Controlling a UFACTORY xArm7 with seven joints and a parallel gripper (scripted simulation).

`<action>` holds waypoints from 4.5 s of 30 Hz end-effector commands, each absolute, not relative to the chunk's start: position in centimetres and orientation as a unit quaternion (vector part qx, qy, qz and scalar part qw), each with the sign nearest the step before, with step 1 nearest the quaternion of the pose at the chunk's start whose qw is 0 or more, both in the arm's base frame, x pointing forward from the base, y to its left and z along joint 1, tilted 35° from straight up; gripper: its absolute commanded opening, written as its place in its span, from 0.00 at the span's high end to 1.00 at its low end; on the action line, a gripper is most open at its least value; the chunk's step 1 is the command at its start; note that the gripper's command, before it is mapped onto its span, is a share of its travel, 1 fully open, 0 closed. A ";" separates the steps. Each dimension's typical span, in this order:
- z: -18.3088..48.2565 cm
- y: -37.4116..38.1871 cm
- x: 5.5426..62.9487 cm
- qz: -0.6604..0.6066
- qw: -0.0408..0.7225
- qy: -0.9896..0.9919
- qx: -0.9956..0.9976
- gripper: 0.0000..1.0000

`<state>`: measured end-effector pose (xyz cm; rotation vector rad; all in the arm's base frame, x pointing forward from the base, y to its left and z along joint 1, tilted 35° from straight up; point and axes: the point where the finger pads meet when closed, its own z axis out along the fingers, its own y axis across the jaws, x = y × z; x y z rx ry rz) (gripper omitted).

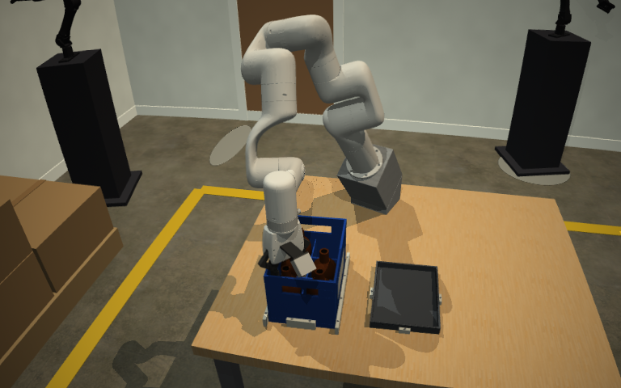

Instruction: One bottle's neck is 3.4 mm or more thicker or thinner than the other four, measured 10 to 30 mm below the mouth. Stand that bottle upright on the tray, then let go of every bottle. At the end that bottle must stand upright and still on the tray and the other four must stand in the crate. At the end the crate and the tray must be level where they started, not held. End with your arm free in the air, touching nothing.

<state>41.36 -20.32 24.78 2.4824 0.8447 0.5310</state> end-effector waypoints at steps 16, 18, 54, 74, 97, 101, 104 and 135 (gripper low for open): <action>24.9 -20.3 41.4 0.194 0.232 0.307 0.902 1.00; 24.9 -20.3 41.4 0.194 0.232 0.307 0.902 1.00; 24.9 -20.3 41.4 0.194 0.232 0.307 0.902 0.35; 24.9 -20.3 41.4 0.194 0.232 0.307 0.902 0.35; 27.1 -19.5 40.1 0.194 0.232 0.307 0.902 0.35; 27.9 -19.2 39.6 0.194 0.232 0.307 0.902 0.35; 28.5 -19.0 39.3 0.194 0.232 0.307 0.902 0.35; 31.9 -17.8 37.2 0.194 0.232 0.307 0.902 1.00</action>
